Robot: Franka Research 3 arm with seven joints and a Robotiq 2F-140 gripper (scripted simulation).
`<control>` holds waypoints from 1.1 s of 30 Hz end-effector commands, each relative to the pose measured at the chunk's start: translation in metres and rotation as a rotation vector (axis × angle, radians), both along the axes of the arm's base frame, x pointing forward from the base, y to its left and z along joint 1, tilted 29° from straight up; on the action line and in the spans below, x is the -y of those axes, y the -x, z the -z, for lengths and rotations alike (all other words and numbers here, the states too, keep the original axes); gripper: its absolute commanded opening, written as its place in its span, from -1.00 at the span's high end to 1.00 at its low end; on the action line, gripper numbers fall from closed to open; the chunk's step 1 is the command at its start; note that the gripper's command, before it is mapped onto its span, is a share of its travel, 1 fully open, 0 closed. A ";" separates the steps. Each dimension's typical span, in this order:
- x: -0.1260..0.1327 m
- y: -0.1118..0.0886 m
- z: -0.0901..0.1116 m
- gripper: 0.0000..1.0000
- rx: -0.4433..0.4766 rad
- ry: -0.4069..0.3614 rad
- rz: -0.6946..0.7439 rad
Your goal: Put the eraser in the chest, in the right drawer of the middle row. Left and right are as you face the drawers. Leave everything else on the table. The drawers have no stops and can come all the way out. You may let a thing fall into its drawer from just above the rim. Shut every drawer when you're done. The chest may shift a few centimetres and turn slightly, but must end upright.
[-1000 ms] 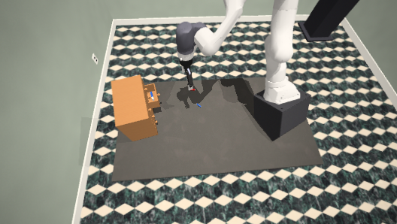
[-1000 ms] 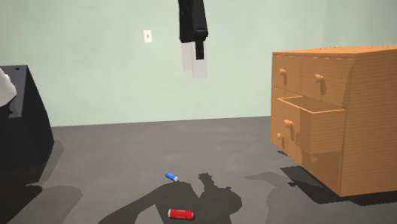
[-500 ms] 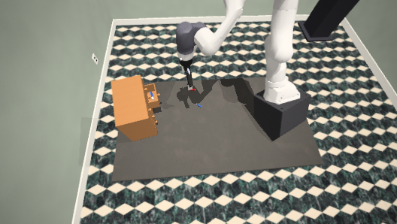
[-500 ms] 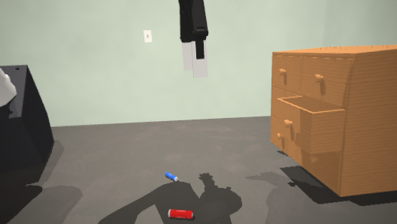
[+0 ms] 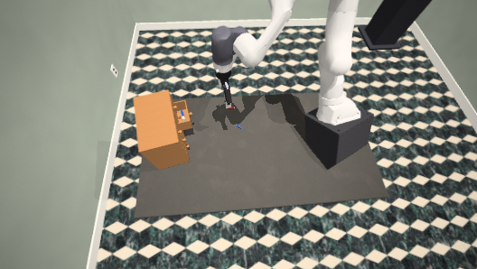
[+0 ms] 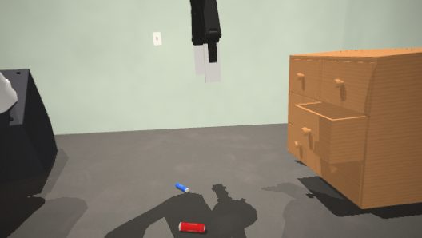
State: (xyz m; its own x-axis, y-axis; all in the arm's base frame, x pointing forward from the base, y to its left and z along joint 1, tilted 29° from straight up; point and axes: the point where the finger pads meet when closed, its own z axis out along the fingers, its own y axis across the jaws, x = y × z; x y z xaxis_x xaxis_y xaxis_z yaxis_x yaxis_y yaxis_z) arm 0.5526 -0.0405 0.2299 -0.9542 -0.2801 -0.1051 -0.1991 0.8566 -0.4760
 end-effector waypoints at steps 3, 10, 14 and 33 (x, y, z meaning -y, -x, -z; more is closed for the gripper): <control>-0.001 -0.002 -0.003 -1.00 0.010 0.001 0.002; -0.001 -0.002 -0.003 -1.00 0.010 0.001 0.002; -0.001 -0.002 -0.003 -1.00 0.010 0.001 0.002; 0.037 0.031 0.004 -1.00 -0.007 -0.012 0.001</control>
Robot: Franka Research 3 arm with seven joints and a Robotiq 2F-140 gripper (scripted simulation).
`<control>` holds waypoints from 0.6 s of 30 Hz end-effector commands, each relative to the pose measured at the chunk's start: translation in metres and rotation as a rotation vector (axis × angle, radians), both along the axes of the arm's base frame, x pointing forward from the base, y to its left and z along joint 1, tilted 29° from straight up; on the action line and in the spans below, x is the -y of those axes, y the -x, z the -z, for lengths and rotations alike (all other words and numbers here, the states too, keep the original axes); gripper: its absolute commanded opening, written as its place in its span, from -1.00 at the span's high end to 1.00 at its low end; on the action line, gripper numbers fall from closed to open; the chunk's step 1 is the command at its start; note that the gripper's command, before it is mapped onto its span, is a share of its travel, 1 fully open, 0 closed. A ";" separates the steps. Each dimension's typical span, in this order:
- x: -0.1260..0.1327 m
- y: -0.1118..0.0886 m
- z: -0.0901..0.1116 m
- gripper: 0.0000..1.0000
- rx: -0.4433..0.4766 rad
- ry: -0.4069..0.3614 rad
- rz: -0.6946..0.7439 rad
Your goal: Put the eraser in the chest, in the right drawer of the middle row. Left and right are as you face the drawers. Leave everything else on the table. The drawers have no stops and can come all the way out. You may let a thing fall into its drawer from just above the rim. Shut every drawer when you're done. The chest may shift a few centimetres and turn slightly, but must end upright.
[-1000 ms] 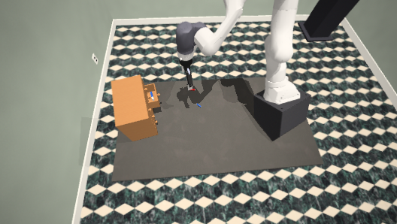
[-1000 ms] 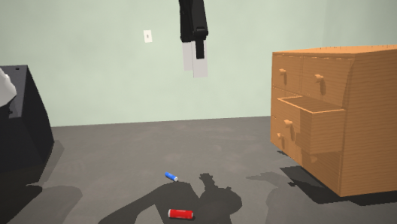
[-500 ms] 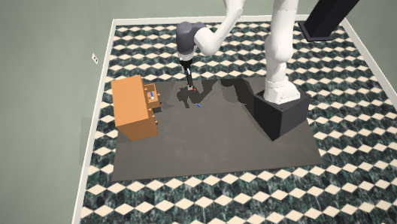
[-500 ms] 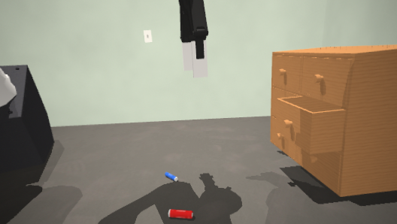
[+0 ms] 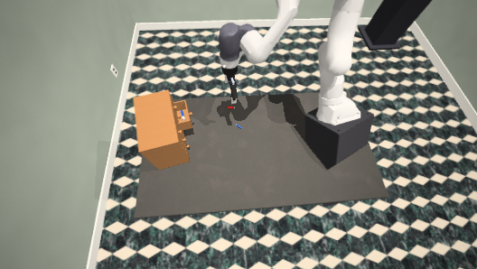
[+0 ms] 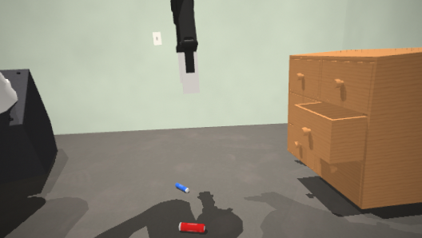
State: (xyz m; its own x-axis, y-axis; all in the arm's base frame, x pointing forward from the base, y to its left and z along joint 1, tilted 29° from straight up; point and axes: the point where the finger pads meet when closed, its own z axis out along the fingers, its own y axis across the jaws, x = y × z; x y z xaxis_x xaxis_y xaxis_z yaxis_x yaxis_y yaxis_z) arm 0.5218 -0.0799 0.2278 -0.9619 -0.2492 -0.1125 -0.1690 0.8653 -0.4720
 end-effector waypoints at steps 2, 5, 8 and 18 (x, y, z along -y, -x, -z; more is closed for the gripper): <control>-0.005 0.005 0.009 -1.00 -0.039 -0.029 -0.041; -0.015 0.018 0.028 -1.00 -0.111 -0.100 -0.073; -0.024 0.027 0.040 -1.00 -0.159 -0.156 -0.100; -0.040 0.041 0.059 -1.00 -0.225 -0.255 -0.149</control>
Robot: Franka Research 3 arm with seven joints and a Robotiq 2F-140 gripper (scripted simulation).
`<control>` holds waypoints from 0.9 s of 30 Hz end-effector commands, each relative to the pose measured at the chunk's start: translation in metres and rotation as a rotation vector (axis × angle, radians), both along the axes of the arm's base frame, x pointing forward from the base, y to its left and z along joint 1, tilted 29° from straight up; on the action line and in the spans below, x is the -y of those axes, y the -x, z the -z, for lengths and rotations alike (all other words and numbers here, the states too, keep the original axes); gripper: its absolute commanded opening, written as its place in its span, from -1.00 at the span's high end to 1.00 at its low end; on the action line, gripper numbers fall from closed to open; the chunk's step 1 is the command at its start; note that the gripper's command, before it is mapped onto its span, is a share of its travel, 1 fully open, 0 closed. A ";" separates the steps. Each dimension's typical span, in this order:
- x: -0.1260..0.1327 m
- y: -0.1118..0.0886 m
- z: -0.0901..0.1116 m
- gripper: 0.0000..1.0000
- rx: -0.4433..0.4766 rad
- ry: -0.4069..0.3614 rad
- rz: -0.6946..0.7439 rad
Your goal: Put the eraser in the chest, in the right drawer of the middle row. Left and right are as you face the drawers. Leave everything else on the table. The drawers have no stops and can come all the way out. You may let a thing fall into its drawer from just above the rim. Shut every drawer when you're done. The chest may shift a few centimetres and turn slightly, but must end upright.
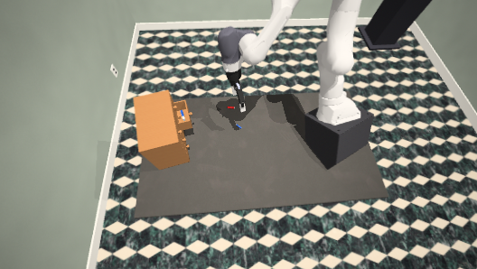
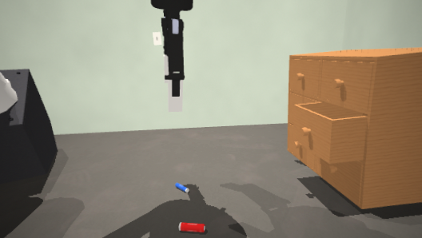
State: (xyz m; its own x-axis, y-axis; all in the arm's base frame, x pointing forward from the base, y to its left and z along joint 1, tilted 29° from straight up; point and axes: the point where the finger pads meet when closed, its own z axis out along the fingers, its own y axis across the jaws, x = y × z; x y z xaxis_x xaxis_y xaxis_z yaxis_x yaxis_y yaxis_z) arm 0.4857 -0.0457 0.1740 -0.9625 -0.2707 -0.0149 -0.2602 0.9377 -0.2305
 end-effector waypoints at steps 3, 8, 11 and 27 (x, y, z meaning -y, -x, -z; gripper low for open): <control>-0.010 0.008 0.009 -1.00 -0.062 -0.058 -0.126; -0.016 0.013 0.015 -1.00 -0.080 -0.098 -0.144; -0.018 0.013 0.016 -1.00 -0.083 -0.106 -0.148; -0.040 0.025 0.031 -1.00 -0.120 -0.231 -0.206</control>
